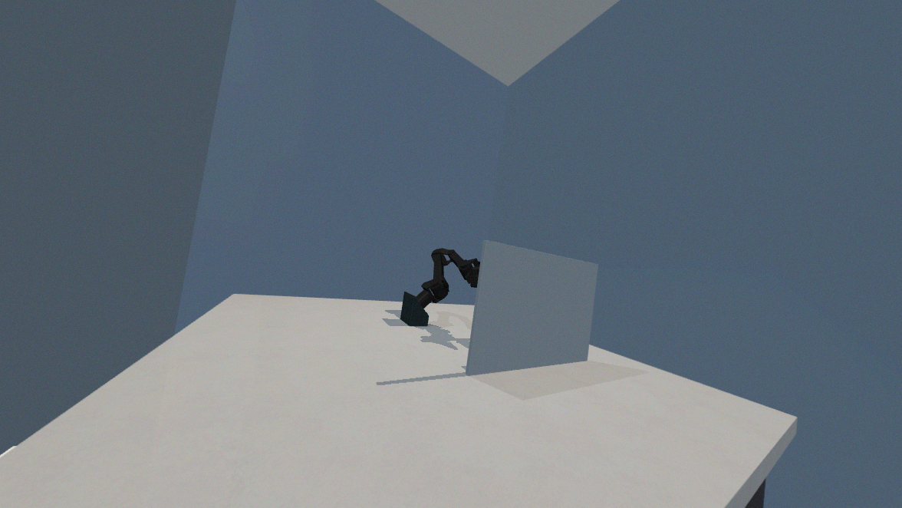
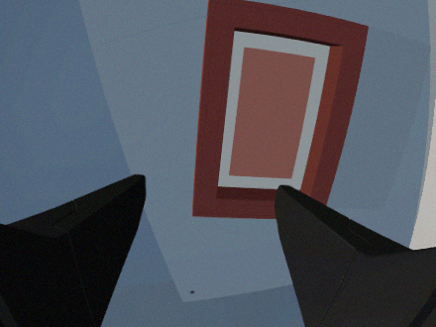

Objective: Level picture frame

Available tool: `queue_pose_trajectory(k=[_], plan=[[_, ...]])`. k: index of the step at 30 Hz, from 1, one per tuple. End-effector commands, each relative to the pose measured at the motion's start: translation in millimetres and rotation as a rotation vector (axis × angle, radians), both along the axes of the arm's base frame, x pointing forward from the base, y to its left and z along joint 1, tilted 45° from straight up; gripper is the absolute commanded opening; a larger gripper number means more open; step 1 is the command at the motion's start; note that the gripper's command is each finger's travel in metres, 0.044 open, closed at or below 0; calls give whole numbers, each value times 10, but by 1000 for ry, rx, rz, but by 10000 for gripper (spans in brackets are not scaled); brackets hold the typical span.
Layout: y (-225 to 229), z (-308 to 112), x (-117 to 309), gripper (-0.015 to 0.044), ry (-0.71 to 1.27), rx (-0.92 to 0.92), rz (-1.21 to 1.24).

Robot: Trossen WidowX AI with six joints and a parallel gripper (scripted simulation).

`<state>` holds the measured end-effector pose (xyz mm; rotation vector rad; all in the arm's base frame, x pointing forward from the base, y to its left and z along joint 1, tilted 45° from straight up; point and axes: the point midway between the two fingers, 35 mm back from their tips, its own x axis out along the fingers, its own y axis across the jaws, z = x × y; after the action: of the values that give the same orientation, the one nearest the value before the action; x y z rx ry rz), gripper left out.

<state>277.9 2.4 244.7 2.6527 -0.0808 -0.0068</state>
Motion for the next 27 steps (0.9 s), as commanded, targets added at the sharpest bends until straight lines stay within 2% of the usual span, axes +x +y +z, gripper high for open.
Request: queue_pose_trajectory(k=[1, 9, 20, 27], plan=[[1, -7, 6, 260, 0, 6, -3], [0, 11, 73, 260, 0, 6, -3], [-46, 7, 791, 260, -4, 5, -3], [-47, 4, 804, 260, -4, 5, -3]])
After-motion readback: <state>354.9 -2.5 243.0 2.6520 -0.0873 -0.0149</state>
